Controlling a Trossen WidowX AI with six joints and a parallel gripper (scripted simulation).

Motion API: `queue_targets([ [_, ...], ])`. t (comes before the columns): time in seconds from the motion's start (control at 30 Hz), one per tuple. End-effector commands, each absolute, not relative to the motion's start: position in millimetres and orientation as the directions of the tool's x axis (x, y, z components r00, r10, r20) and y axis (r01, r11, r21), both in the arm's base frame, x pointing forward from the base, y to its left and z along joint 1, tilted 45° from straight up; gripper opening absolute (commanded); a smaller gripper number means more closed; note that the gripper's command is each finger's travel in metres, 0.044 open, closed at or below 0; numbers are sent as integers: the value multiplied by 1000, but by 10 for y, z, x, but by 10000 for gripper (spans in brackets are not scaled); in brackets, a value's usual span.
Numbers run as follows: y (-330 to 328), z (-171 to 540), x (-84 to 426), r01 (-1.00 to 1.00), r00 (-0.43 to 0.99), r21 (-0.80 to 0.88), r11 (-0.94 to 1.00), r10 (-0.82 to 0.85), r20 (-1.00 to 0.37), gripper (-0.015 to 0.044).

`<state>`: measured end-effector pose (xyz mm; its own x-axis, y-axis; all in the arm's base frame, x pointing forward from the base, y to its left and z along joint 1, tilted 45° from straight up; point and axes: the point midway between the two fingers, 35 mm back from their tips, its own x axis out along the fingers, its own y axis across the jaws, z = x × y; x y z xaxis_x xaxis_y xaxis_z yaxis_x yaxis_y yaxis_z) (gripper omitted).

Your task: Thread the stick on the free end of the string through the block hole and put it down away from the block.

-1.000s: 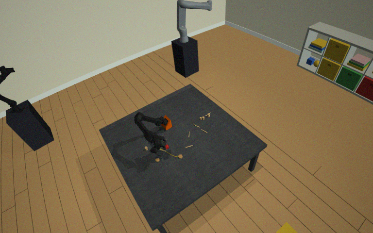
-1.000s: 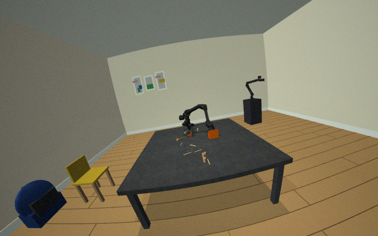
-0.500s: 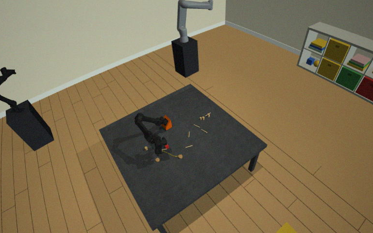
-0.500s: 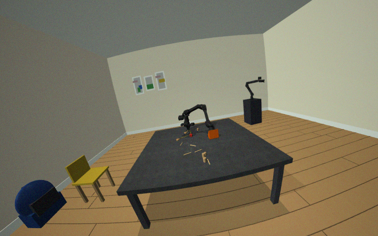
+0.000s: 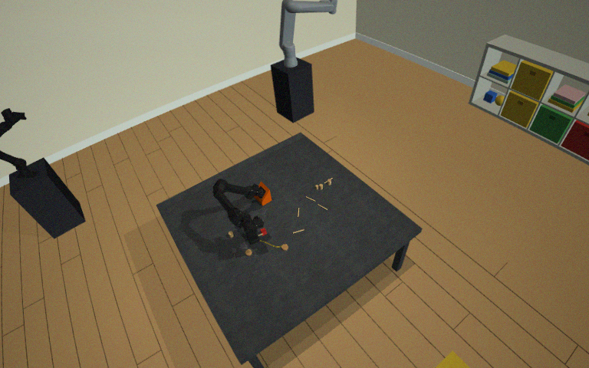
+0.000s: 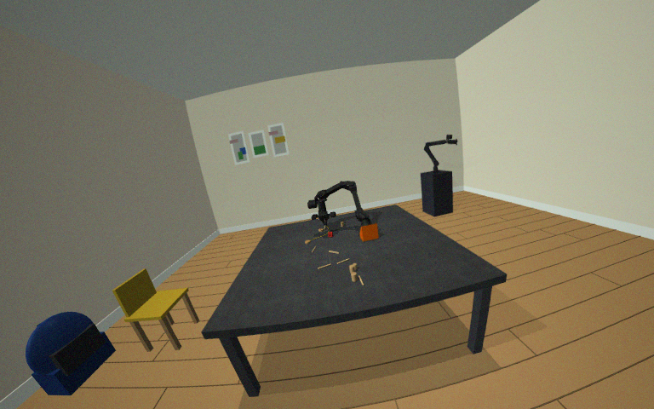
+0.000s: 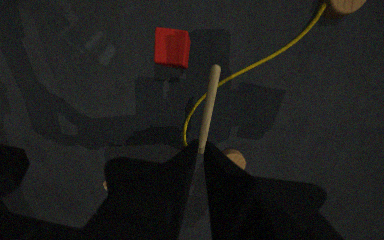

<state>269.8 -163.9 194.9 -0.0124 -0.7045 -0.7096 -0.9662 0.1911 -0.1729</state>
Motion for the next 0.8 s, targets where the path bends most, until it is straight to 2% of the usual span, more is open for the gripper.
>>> queue_targets([
  [0.0,-1674,2003,2708,-967,-7,-176,185,-707,-708,0],
  [0.77,-1876,2204,2649,-967,-6,-176,186,-705,-709,0],
])
